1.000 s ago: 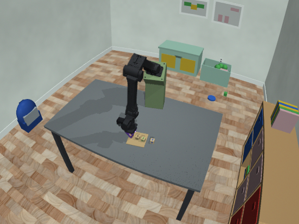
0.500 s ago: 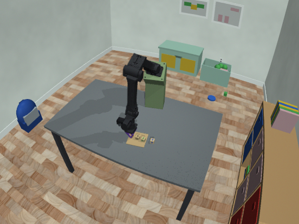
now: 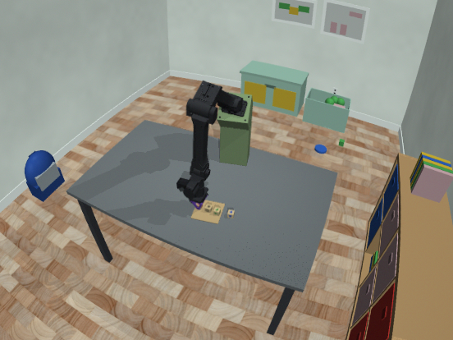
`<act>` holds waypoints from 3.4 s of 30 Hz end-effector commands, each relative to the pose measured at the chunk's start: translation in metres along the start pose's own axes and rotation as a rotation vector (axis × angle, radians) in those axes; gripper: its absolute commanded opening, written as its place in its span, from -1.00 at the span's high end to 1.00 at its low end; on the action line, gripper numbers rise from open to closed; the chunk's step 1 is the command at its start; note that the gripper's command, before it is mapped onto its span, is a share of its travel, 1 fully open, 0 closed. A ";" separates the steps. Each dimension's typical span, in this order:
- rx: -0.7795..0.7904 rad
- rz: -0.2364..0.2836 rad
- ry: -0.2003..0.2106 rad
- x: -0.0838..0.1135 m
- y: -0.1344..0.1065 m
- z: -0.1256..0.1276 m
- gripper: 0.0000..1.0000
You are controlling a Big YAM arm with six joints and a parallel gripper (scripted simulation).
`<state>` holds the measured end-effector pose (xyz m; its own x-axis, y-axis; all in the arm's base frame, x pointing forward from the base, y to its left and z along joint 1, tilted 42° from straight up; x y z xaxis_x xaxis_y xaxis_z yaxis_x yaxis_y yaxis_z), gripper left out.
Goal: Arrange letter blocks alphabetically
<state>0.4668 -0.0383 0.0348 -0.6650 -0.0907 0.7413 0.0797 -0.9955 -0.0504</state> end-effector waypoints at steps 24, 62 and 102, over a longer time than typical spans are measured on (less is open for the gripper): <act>-0.003 -0.001 0.010 0.003 -0.003 0.008 0.49; -0.001 -0.001 0.014 0.004 -0.004 0.010 0.49; -0.003 0.000 0.006 -0.005 -0.003 0.004 0.49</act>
<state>0.4706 -0.0377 0.0344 -0.6648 -0.0906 0.7415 0.0803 -0.9955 -0.0497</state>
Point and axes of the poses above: the point where the finger pads meet when closed, its own x axis back along the fingers, its own z axis across the jaws, y = z × x, the point moved 10 cm from there along x, back along the fingers, and after that the axes turned 4 degrees about x, right-handed, at the moved point
